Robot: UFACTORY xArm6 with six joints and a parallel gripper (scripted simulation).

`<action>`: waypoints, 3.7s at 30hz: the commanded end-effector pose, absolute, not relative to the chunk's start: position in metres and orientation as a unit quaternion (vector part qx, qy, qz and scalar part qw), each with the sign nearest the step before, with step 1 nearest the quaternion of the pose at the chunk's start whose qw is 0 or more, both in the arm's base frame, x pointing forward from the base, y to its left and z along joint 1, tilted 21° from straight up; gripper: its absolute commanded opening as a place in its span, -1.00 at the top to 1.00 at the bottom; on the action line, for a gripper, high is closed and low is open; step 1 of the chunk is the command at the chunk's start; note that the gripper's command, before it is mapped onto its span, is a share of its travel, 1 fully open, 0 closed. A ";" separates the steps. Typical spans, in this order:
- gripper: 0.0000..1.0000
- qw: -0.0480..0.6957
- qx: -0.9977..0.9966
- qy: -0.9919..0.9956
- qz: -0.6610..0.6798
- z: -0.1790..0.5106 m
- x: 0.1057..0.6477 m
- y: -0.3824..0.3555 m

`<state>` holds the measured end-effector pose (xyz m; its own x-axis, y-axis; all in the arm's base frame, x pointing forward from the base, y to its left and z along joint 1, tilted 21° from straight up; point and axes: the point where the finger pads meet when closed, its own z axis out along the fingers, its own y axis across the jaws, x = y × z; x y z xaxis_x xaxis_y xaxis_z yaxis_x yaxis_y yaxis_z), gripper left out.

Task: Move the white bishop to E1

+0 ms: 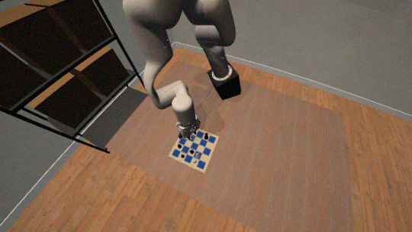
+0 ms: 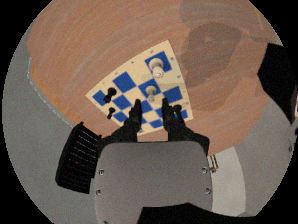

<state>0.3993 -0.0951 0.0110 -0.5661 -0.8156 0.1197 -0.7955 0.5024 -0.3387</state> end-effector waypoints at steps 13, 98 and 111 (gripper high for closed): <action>0.25 0.029 -0.465 0.866 -0.181 0.012 0.400 -0.095; 1.00 0.029 -0.465 0.866 -0.181 -0.023 0.408 -0.106; 1.00 0.029 -0.465 0.866 -0.181 -0.023 0.408 -0.106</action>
<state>0.4075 -0.1058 -0.0237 -0.5661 -0.8156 0.1196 -0.7955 0.5024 -0.3389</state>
